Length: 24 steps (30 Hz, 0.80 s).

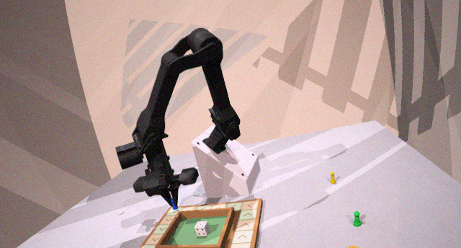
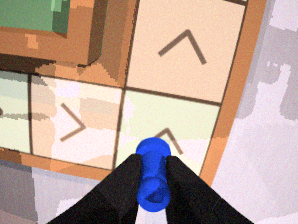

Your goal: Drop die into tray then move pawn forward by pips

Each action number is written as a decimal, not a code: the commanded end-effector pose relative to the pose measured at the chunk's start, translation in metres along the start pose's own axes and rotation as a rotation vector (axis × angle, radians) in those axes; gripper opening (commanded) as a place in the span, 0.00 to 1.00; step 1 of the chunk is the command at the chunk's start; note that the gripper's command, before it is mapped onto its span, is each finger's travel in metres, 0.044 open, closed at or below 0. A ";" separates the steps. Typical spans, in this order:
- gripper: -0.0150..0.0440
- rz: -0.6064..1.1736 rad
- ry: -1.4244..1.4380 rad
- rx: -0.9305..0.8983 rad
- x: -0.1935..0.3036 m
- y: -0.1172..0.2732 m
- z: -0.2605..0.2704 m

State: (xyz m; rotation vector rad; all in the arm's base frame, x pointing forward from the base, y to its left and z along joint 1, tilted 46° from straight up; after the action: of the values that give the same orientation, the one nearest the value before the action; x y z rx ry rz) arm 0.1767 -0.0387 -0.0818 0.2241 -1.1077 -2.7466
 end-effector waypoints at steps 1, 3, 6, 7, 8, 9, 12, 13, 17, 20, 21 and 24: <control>0.25 -0.011 0.010 0.020 -0.007 0.024 -0.005; 0.25 -0.011 0.009 0.021 -0.008 0.037 -0.006; 0.25 -0.010 0.009 0.023 -0.009 0.057 -0.005; 0.25 -0.010 0.009 0.023 -0.008 0.064 -0.005; 0.25 -0.010 0.009 0.022 -0.008 0.071 -0.004; 0.25 -0.010 0.009 0.022 -0.008 0.078 -0.003; 0.25 -0.009 0.009 0.020 -0.005 0.100 0.000; 0.25 -0.009 0.010 0.018 -0.004 0.107 0.002; 0.25 -0.009 0.010 0.016 -0.002 0.118 0.004; 0.25 -0.009 0.010 0.017 -0.003 0.118 0.004; 0.25 -0.009 0.010 0.017 -0.004 0.118 0.004; 0.25 -0.007 0.008 0.023 -0.012 0.118 0.001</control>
State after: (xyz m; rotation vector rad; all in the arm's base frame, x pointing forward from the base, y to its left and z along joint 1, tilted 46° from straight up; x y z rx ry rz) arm 0.1916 -0.1159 0.0007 0.2371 -1.1218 -2.7462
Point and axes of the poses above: the point midway between the two fingers, 35 mm back from their tips, its own y axis back along the fingers, its own z axis across the jaws, x = y × z, the point moved 7 cm from there along y, back along the fingers, and after that the axes turned 6 degrees about -y, right-handed, at the moved point
